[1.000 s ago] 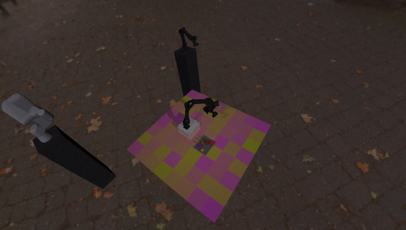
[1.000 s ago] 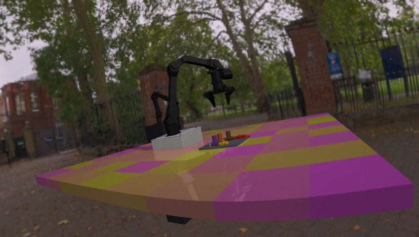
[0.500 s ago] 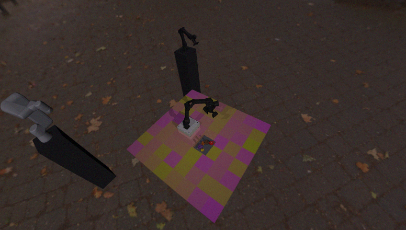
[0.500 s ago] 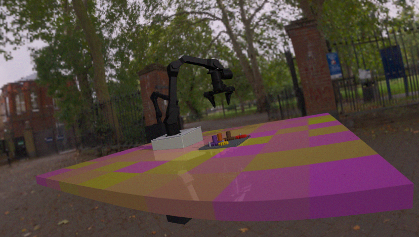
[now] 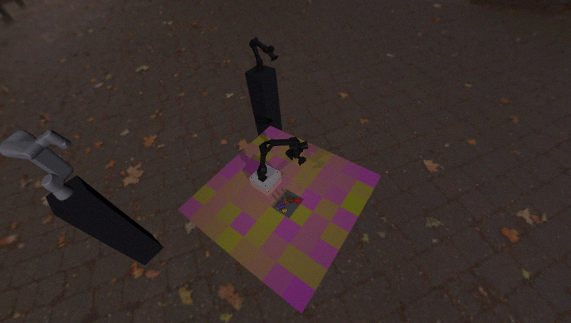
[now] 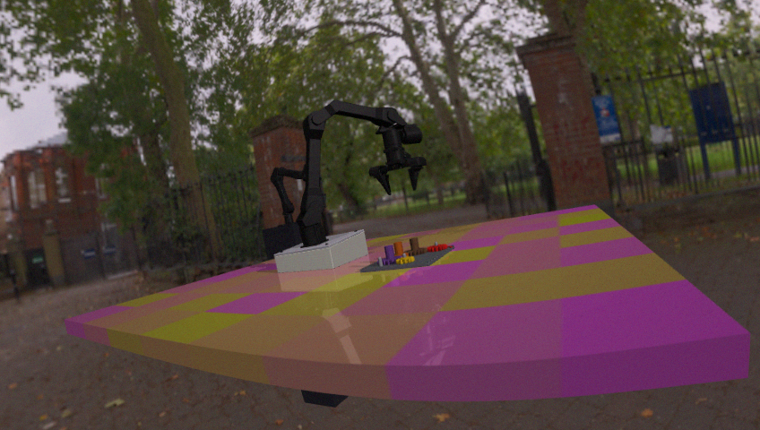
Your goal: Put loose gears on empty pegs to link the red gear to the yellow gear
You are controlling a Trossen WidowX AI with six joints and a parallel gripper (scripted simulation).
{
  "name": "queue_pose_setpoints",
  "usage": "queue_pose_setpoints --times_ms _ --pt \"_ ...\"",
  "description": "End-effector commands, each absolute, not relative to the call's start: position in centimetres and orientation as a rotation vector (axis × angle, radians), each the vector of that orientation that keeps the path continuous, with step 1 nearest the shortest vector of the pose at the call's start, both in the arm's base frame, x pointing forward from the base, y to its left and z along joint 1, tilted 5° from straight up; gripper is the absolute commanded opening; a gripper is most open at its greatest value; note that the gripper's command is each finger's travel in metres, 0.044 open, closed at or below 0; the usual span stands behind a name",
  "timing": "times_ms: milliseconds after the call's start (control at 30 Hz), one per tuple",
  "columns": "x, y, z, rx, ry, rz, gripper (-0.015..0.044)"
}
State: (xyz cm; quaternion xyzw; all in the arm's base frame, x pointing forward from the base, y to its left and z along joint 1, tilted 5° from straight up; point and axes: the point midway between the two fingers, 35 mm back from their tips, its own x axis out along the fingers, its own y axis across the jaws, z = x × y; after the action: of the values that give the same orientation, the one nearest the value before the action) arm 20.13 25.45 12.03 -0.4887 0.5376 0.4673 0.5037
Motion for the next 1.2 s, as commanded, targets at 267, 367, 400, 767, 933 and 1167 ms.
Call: queue_pose_setpoints --times_ms 267,367,400,767,933,1167 --pt "20.09 25.47 12.05 -1.175 1.301 1.127 0.044" --pt "20.09 25.47 12.05 -1.175 1.301 1.127 0.044" --pt "20.09 25.47 12.05 -1.175 1.301 1.127 0.044" --pt "20.09 25.47 12.05 -1.175 1.301 1.127 0.044" --pt "20.09 25.47 12.05 -1.175 1.301 1.127 0.044" --pt "20.09 25.47 12.05 -1.175 1.301 1.127 0.044"
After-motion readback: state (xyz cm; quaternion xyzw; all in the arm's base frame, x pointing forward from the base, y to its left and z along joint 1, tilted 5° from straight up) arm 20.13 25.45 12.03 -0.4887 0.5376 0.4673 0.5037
